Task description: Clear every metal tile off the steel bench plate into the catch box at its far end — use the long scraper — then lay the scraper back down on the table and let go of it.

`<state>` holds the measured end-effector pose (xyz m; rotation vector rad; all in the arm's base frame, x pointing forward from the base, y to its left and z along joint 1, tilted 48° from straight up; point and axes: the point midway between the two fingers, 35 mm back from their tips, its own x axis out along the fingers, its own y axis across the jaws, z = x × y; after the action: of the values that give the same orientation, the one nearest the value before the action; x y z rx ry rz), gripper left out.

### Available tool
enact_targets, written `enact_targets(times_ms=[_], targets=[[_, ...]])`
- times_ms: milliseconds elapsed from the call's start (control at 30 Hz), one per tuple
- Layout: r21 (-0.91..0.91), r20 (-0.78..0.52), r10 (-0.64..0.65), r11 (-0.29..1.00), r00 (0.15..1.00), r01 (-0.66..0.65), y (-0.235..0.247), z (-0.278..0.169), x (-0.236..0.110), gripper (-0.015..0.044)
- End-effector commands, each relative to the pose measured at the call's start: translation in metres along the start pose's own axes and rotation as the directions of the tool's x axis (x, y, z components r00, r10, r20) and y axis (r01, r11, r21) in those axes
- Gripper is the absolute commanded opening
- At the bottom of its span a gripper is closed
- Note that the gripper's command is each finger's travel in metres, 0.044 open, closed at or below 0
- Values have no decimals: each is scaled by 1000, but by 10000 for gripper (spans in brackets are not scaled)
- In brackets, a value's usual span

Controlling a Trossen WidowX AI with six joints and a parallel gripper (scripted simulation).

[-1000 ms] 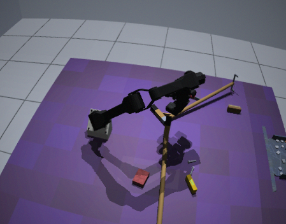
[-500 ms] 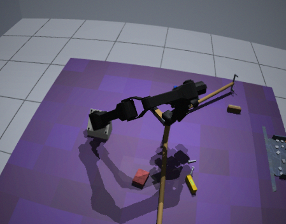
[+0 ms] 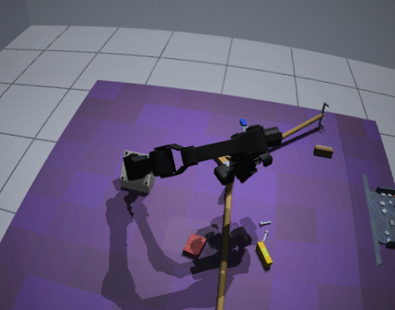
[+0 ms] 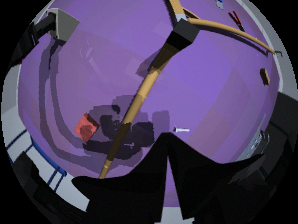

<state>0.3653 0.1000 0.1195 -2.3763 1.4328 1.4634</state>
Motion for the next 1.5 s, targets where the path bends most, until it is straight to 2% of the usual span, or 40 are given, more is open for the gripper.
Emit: enact_targets(times_ms=[0,1067,1467], targets=[[58,-6,12,998,1000,-12,18,-11,1,0],[474,-42,47,881,998,-21,148,-65,-2,0],[490,-35,48,871,998,-24,148,-67,15,0]])
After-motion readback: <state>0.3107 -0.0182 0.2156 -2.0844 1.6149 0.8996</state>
